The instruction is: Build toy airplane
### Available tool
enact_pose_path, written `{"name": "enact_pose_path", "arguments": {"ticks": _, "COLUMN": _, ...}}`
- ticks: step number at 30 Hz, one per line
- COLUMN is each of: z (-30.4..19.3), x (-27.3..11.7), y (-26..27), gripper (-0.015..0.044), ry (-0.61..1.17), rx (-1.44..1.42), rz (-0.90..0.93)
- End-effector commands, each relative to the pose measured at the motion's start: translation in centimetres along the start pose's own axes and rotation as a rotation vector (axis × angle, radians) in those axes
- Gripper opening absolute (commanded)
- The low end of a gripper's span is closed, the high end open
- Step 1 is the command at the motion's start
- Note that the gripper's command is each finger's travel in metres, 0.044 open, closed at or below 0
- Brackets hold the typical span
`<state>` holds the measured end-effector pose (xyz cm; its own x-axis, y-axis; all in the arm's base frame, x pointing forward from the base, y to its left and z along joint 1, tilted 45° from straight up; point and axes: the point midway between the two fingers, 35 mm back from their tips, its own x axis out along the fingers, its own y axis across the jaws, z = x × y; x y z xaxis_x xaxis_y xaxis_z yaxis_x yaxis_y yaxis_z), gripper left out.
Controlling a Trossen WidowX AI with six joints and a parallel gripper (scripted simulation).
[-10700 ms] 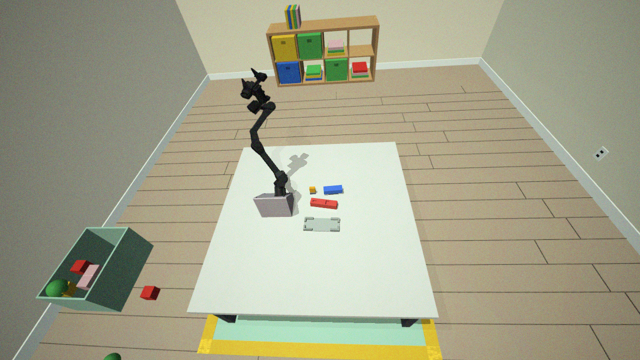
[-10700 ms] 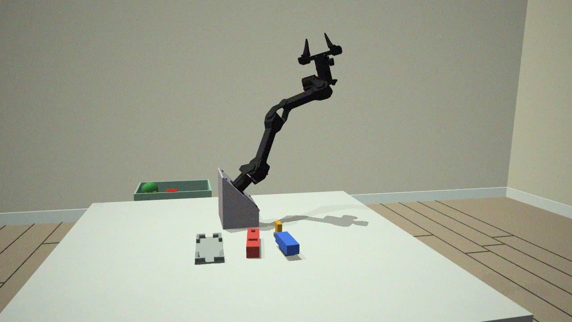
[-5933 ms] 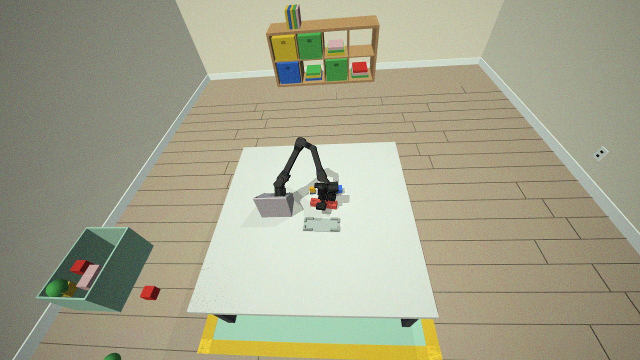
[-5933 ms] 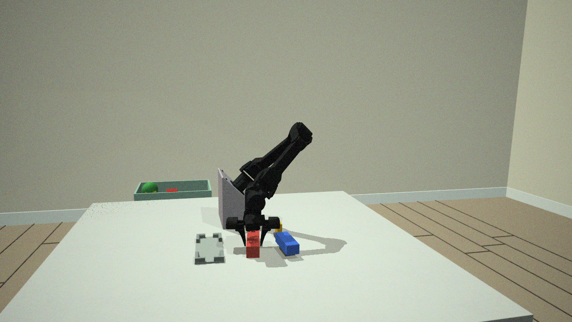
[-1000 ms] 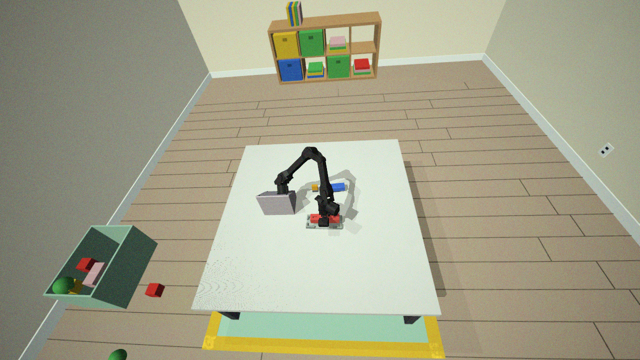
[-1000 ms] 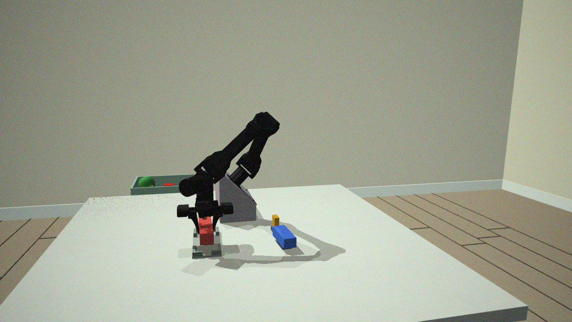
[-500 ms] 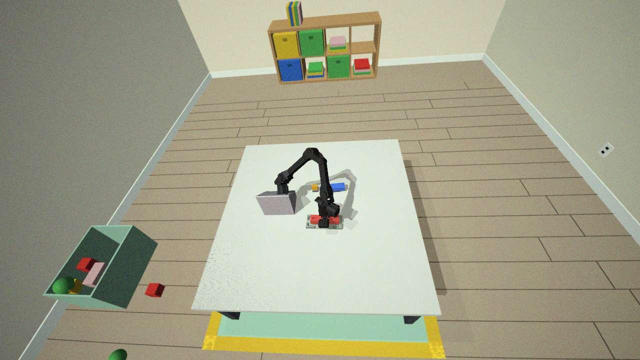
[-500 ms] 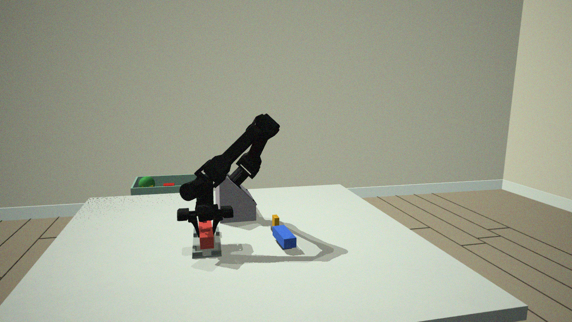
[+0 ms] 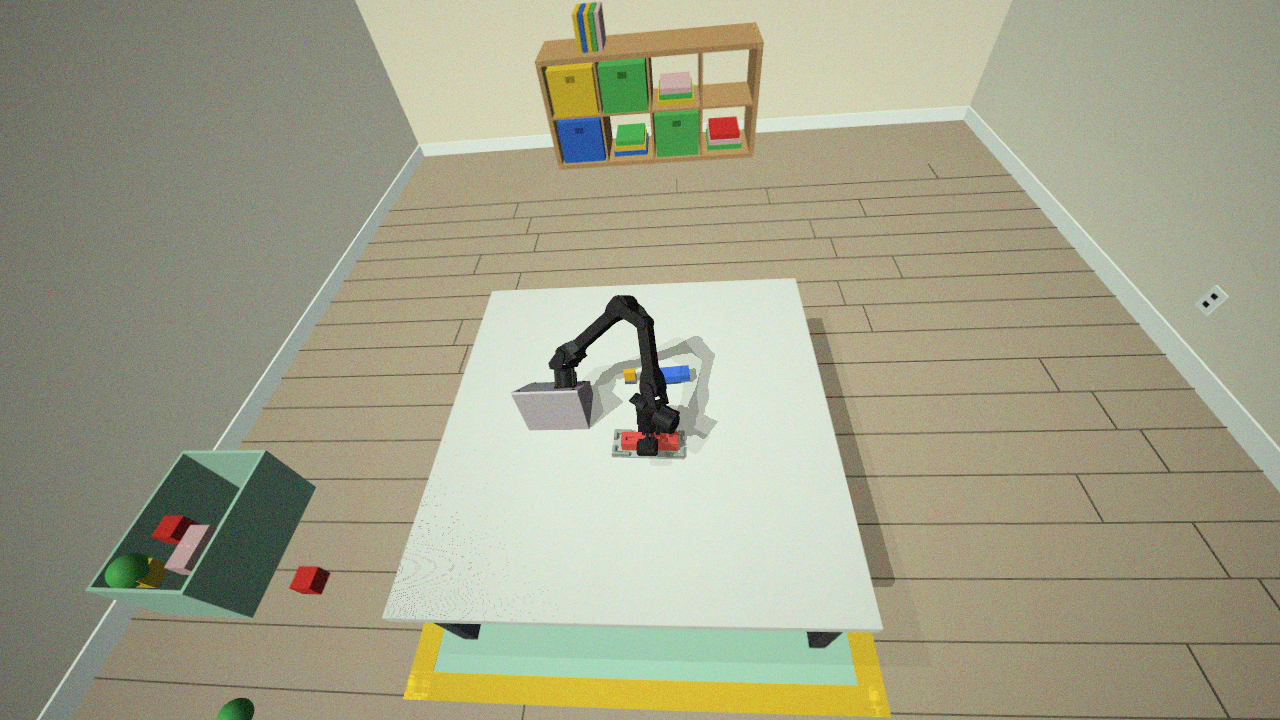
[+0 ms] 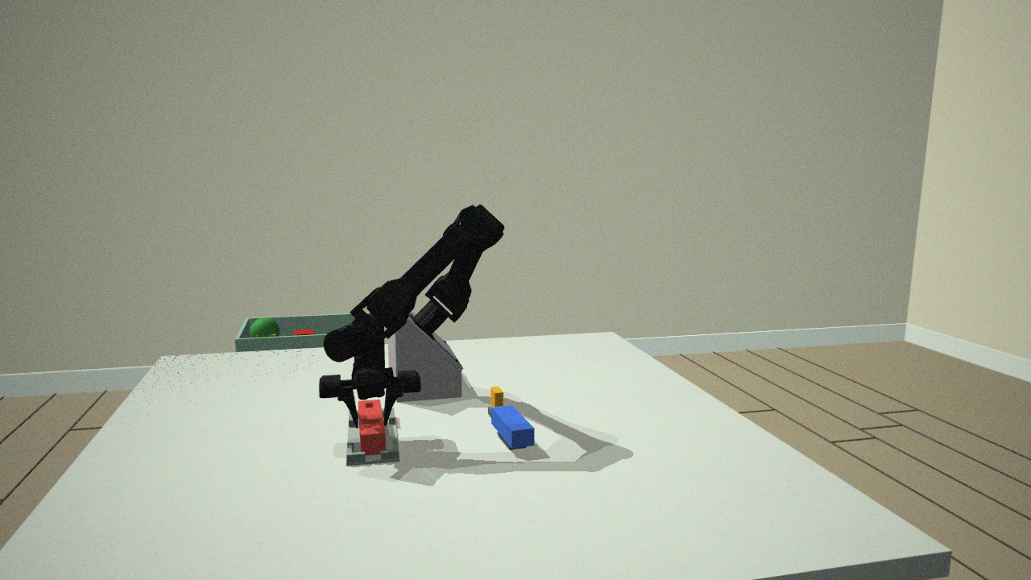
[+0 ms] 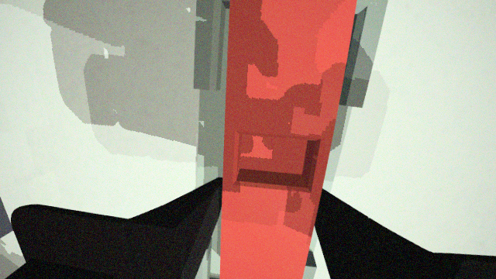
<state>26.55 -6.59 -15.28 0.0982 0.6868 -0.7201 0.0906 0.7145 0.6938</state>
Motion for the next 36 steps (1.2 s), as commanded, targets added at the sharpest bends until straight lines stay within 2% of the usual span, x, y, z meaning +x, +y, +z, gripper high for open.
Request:
{"name": "enact_pose_path", "arguments": {"ticks": 1, "z": 0.0, "x": 0.0, "y": 0.0, "gripper": 0.0320, "ry": 0.000, "rx": -0.001, "rz": -0.001}}
{"name": "enact_pose_path", "arguments": {"ticks": 6, "z": 0.0, "x": 0.0, "y": 0.0, "gripper": 0.0440, "ry": 0.000, "rx": -0.001, "rz": -0.001}}
{"name": "enact_pose_path", "arguments": {"ticks": 12, "z": 0.2, "x": -1.1, "y": -0.1, "gripper": 0.0440, "ry": -0.001, "rx": 0.000, "rz": -0.003}}
{"name": "enact_pose_path", "arguments": {"ticks": 18, "z": 0.0, "x": -10.5, "y": -0.2, "gripper": 0.0440, "ry": -0.002, "rx": 0.007, "rz": -0.003}}
{"name": "enact_pose_path", "arguments": {"ticks": 32, "z": 0.5, "x": -11.0, "y": -0.5, "gripper": 0.0440, "ry": -0.002, "rx": -0.090, "rz": -0.003}}
{"name": "enact_pose_path", "arguments": {"ticks": 36, "z": 2.8, "x": -11.1, "y": 2.9, "gripper": 0.0440, "ry": -0.002, "rx": -0.084, "rz": -0.026}}
